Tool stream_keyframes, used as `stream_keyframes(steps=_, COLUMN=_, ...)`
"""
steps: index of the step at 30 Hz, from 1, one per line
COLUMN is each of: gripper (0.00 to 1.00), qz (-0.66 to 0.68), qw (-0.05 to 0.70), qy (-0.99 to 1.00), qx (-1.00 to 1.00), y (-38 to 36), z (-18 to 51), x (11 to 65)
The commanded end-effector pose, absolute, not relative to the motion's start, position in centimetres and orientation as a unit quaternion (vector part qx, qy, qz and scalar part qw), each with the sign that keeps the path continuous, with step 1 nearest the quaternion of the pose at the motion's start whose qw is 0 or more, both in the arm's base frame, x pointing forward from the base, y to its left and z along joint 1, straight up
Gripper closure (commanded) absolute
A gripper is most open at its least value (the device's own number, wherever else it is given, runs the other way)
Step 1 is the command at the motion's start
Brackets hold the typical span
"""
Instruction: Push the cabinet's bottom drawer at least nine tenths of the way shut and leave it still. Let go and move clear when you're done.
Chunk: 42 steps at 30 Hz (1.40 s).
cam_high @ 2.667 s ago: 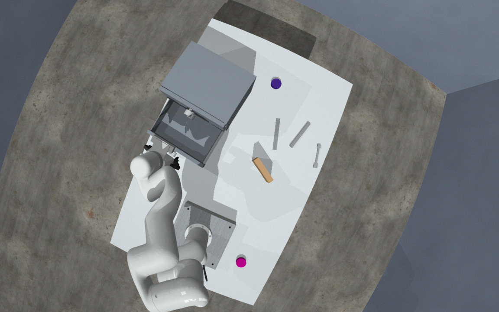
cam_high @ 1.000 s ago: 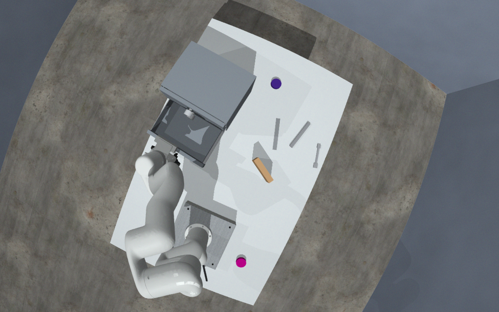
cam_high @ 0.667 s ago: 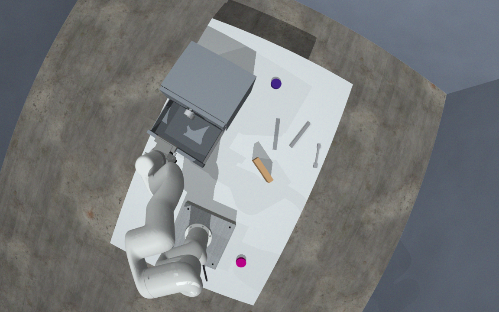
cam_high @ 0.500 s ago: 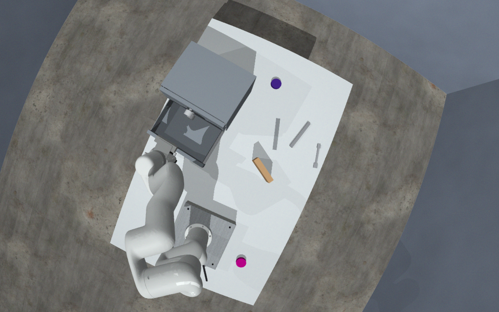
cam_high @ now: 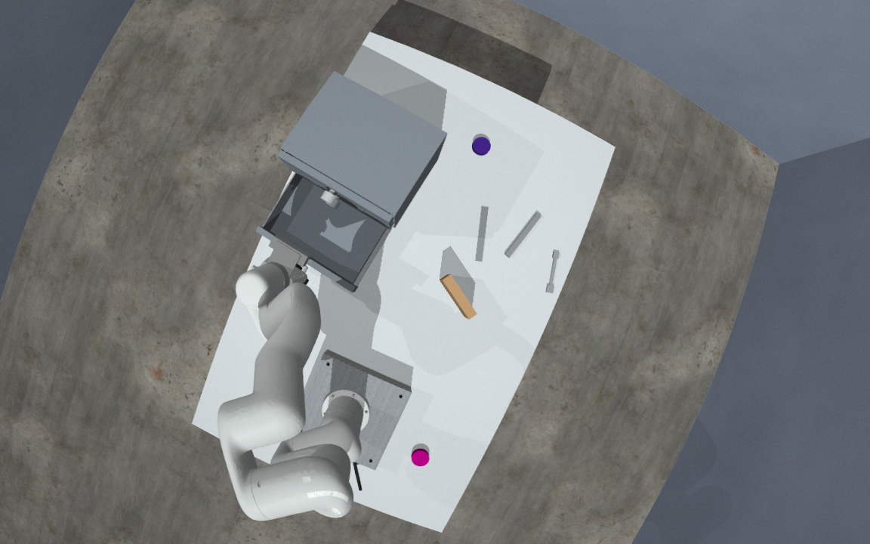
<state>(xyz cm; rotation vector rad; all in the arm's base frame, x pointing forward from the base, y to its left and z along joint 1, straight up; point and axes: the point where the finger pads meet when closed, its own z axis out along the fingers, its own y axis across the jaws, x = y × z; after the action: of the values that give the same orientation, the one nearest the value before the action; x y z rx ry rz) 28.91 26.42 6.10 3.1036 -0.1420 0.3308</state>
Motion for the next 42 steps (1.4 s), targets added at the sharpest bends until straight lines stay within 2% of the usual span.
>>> stream_keyframes(steps=1, gripper=1.00, qz=0.107, qw=0.007, qy=-0.046, qx=0.993, y=26.6, z=6.9, x=28.9)
stream_keyframes(steps=8, gripper=1.00, qz=0.107, qw=0.006, qy=-0.045, qx=0.993, y=26.6, z=7.9, x=28.7)
stream_keyframes(steps=9, gripper=0.40, qz=0.107, qw=0.006, qy=-0.045, qx=0.993, y=26.6, z=7.9, x=28.7)
stream_keyframes(steps=42, gripper=0.40, qz=0.107, qw=0.006, qy=-0.045, qx=0.993, y=26.6, z=7.9, x=28.7)
